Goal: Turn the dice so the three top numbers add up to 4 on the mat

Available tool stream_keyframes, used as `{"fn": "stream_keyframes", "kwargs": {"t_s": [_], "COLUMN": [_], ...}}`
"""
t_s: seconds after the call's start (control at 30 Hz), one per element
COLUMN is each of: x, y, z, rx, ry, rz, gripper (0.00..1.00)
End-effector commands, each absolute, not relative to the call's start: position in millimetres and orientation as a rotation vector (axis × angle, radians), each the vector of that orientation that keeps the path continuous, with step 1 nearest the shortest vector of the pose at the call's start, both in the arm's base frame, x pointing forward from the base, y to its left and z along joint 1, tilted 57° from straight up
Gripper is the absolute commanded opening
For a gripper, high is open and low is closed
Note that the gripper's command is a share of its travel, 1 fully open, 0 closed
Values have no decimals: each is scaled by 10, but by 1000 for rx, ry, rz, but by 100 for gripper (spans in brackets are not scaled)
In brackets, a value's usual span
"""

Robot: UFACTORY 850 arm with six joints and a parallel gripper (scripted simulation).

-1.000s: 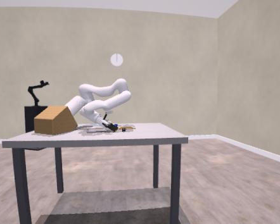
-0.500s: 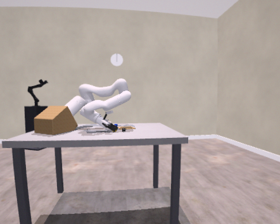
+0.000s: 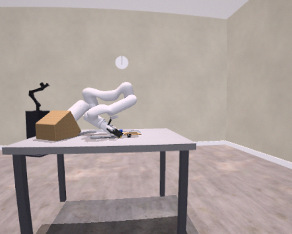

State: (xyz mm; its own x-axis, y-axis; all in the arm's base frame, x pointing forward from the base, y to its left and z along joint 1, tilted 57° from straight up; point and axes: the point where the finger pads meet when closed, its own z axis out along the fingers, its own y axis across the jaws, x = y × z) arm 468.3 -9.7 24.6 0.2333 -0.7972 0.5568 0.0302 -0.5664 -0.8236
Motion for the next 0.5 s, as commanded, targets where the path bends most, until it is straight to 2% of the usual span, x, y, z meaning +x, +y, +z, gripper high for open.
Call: {"fn": "stream_keyframes", "kwargs": {"t_s": [0.0, 0.47], "x": [4680, 4286], "y": [-102, -187], "z": [249, 293], "rx": [-1768, -1768], "ry": [711, 712], "rz": [-1418, -1418], "gripper": [42, 42]}}
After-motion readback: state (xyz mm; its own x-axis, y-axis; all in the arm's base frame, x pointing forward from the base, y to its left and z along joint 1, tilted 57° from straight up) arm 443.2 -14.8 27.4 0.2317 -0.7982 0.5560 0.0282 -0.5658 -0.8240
